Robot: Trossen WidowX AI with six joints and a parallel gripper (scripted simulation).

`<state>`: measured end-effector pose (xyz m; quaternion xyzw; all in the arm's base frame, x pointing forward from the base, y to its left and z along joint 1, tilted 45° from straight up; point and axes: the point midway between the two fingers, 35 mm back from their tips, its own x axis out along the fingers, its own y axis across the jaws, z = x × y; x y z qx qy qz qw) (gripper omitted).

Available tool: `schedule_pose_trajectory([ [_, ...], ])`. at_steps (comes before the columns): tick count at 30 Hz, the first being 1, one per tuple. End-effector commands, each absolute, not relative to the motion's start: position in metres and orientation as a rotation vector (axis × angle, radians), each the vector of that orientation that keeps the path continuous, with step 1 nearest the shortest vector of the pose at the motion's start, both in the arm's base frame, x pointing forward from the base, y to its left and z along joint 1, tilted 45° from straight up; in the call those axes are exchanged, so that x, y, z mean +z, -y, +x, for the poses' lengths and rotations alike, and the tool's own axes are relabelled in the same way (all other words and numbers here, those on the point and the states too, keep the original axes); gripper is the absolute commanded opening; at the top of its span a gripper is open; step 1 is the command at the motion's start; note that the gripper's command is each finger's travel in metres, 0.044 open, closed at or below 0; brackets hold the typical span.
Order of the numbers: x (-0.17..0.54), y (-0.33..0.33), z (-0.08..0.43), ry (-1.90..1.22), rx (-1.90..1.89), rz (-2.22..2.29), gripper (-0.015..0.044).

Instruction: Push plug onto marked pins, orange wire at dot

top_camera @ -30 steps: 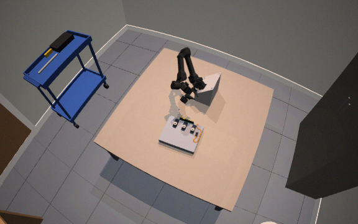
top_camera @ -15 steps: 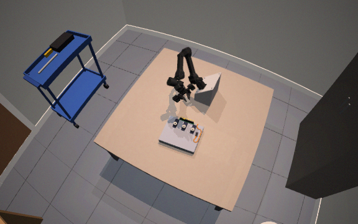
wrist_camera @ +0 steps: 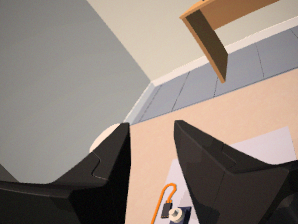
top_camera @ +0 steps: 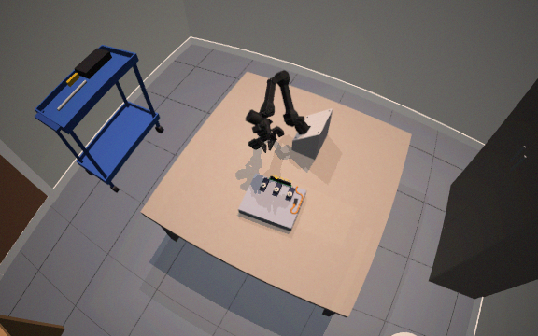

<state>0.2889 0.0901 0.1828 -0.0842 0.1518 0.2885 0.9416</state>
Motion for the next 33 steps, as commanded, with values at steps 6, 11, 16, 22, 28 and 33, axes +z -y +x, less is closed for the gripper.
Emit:
schedule_pose_trajectory([
  [6,0.219,-0.069,0.304,-0.225,0.435,-0.148,0.0115],
  [11,0.238,-0.057,0.310,-0.179,0.353,-0.130,0.0115],
  [16,0.257,-0.045,0.315,-0.130,0.272,-0.108,0.0115],
  [22,0.281,-0.030,0.317,-0.068,0.177,-0.076,0.0115],
  [28,0.305,-0.014,0.317,-0.002,0.084,-0.039,0.0115],
  [33,0.324,-0.002,0.316,0.047,0.011,-0.004,0.0115],
])
